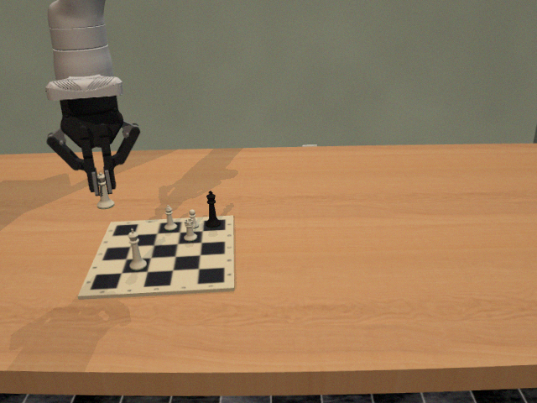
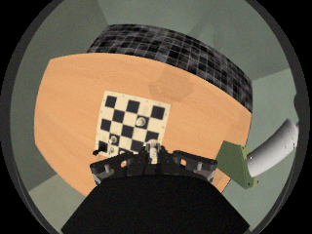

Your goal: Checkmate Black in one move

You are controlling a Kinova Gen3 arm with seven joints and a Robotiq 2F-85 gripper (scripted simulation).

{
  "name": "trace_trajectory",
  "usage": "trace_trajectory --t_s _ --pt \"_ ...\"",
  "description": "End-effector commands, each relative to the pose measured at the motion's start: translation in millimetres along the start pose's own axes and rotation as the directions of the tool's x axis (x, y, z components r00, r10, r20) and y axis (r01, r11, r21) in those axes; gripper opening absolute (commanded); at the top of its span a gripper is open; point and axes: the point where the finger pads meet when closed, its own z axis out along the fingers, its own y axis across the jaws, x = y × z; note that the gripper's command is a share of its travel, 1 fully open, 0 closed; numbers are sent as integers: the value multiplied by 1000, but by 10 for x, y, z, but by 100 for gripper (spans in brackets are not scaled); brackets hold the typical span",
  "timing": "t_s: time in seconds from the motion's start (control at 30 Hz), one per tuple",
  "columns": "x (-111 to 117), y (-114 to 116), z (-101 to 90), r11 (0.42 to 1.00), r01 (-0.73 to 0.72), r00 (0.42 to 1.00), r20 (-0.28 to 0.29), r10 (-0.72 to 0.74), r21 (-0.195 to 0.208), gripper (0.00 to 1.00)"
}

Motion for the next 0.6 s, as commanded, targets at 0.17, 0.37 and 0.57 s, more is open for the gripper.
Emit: trace_trajectory --t_s 0.17,0.37,0.57 --pt "-2 -40 -132 1000 -3 1000 5 3 15 0" --pt "-2 -40 -132 1000 -3 1000 5 3 15 0" --pt "-1 -71 -133 1000 8 1000 5 -8 16 0"
